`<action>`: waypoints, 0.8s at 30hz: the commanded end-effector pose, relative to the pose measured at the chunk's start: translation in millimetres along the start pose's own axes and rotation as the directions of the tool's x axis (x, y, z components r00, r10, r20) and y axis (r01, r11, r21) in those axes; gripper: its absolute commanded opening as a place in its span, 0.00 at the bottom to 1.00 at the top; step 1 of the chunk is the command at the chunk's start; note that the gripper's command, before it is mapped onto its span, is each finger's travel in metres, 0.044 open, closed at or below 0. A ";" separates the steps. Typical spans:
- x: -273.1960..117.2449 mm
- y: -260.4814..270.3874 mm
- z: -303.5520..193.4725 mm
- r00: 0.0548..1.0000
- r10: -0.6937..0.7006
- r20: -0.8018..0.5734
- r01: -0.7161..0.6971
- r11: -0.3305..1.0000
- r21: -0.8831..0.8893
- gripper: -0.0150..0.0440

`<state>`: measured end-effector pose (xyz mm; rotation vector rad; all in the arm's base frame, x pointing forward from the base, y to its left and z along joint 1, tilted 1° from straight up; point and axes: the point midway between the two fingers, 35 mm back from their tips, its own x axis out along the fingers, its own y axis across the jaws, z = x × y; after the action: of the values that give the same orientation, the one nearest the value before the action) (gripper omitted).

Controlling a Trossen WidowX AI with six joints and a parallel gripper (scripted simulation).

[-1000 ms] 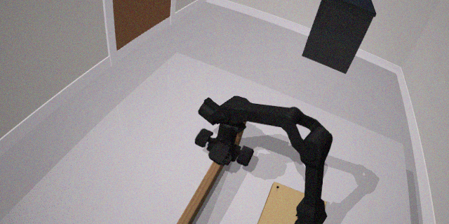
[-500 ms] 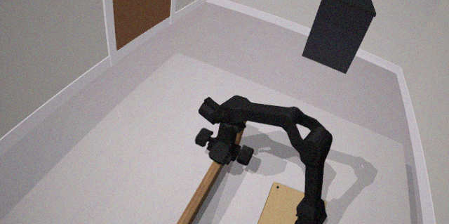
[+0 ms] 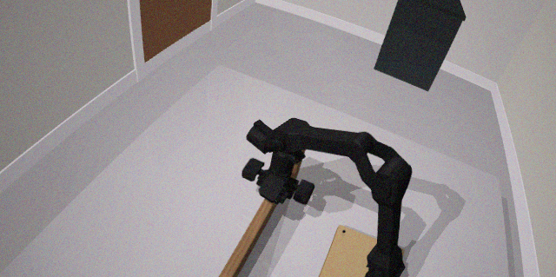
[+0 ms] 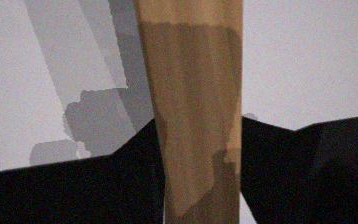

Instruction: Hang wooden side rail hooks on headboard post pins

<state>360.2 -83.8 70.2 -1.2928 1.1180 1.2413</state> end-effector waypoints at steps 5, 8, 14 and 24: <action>-1.4 0.7 -2.5 1.000 -0.004 -0.006 0.004 1.000 -0.004 0.25; -1.7 0.5 -2.8 1.000 -0.004 -0.006 0.004 1.000 -0.004 0.25; -2.1 0.0 -3.2 1.000 -0.004 -0.006 0.004 1.000 -0.004 0.25; -2.9 -0.7 -4.0 1.000 -0.004 -0.006 0.004 1.000 -0.004 0.25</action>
<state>359.4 -86.3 70.3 -1.2903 1.1206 1.2405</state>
